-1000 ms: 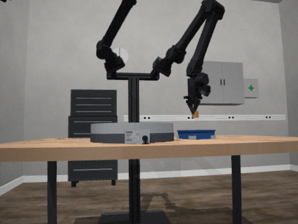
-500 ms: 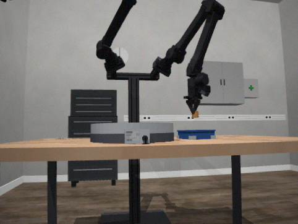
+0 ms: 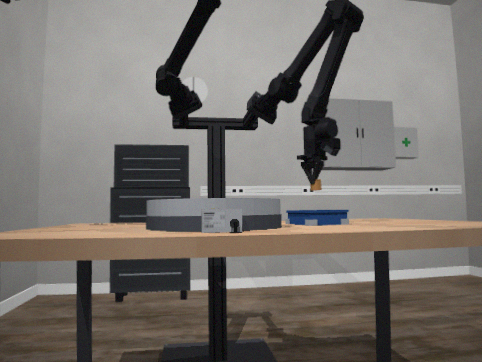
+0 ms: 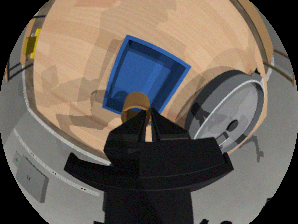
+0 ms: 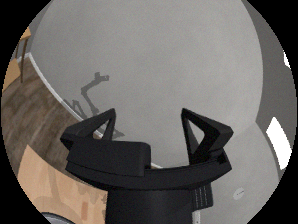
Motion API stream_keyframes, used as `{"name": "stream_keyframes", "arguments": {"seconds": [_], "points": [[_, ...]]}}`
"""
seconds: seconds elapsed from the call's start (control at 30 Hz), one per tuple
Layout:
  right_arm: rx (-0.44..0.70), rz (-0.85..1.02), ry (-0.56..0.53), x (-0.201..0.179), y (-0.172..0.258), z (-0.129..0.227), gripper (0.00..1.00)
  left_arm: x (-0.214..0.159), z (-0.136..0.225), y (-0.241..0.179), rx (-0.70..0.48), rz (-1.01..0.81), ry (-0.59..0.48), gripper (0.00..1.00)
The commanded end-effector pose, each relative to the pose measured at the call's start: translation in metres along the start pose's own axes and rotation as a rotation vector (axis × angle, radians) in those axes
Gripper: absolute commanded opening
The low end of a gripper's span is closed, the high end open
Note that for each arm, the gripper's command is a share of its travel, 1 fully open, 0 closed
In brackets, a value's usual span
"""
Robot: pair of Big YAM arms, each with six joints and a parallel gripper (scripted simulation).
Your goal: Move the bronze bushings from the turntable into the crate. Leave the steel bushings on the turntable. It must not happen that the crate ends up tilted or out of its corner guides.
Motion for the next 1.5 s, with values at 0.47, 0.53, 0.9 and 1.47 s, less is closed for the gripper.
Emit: {"name": "stream_keyframes", "arguments": {"seconds": [0.47,0.53,0.9,1.47], "points": [[-0.021,0.009,-0.052,0.0297,-0.0091,0.0035,1.00,-0.0108,0.0046,-0.0005,-0.004,-0.007,0.007,0.00],[-0.021,0.009,-0.052,0.0297,-0.0091,0.0035,1.00,-0.0108,0.0046,-0.0005,-0.004,-0.007,0.007,0.00],[-0.021,0.009,-0.052,0.0297,-0.0091,0.0035,1.00,-0.0108,0.0046,-0.0005,-0.004,-0.007,0.007,0.00],[-0.021,0.009,-0.052,0.0297,-0.0091,0.0035,1.00,-0.0108,0.0046,-0.0005,-0.004,-0.007,0.007,0.00]]}}
Point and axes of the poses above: on each arm, the point where the finger pads meet when closed, its own z axis back along the fingers, its own y axis across the jaws, x = y × z, the point moved 5 cm from there along z, back along the fingers, and after that the axes turned 6 degrees about z, right-handed, at the moved point
